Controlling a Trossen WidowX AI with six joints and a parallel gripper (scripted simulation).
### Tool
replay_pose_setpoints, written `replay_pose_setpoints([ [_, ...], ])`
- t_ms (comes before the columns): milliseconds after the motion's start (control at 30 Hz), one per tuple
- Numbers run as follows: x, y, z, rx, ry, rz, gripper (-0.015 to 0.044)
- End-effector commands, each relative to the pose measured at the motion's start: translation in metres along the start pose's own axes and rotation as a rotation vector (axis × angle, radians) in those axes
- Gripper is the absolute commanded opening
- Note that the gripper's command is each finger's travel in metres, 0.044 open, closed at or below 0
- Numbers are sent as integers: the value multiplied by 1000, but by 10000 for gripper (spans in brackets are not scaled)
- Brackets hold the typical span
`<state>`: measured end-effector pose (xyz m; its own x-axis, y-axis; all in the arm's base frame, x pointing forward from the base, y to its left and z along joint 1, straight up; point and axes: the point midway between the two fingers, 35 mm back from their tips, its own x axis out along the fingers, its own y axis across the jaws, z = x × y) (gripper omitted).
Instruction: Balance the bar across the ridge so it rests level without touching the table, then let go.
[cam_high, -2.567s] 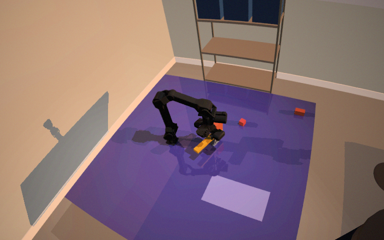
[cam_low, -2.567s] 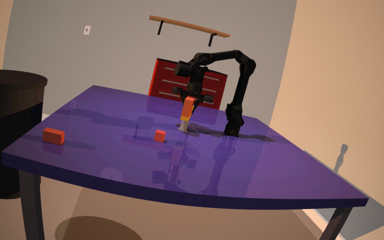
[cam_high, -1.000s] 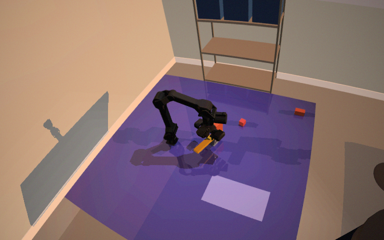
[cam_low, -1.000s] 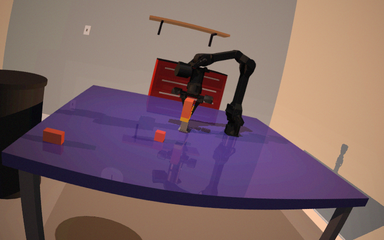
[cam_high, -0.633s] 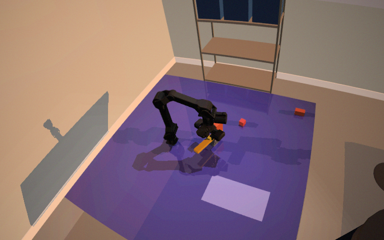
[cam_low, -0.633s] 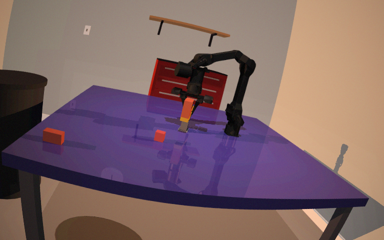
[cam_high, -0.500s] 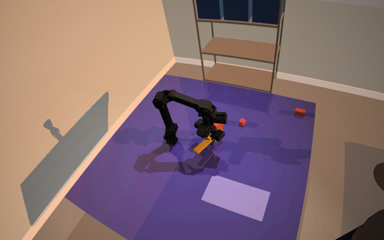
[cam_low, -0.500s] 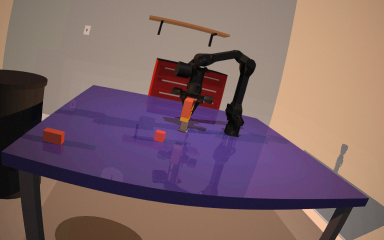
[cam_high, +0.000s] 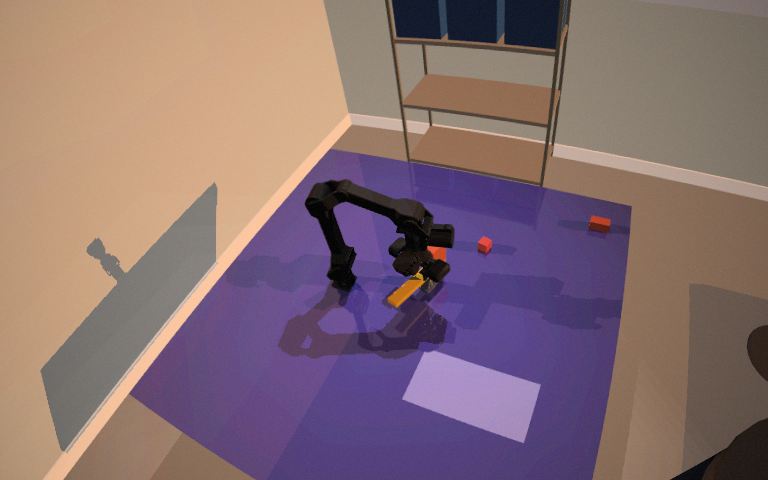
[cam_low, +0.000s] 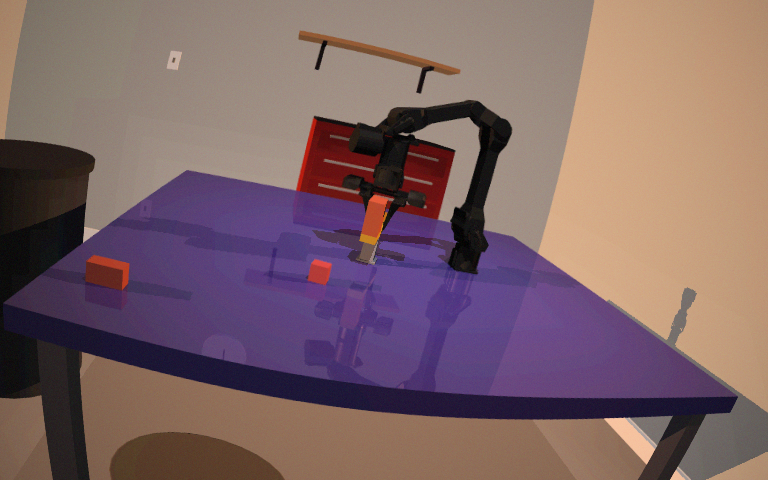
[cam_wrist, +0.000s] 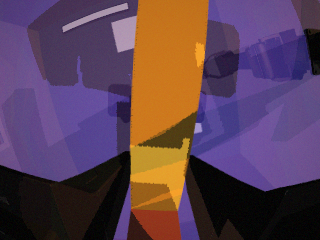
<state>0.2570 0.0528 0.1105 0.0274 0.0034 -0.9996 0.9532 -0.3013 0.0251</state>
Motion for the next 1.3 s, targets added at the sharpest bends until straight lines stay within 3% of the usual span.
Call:
replay_pose_setpoints([
  [0, 2, -1, 0, -1, -1, -5, 0],
  [1267, 6, -1, 1, -1, -1, -5, 0],
])
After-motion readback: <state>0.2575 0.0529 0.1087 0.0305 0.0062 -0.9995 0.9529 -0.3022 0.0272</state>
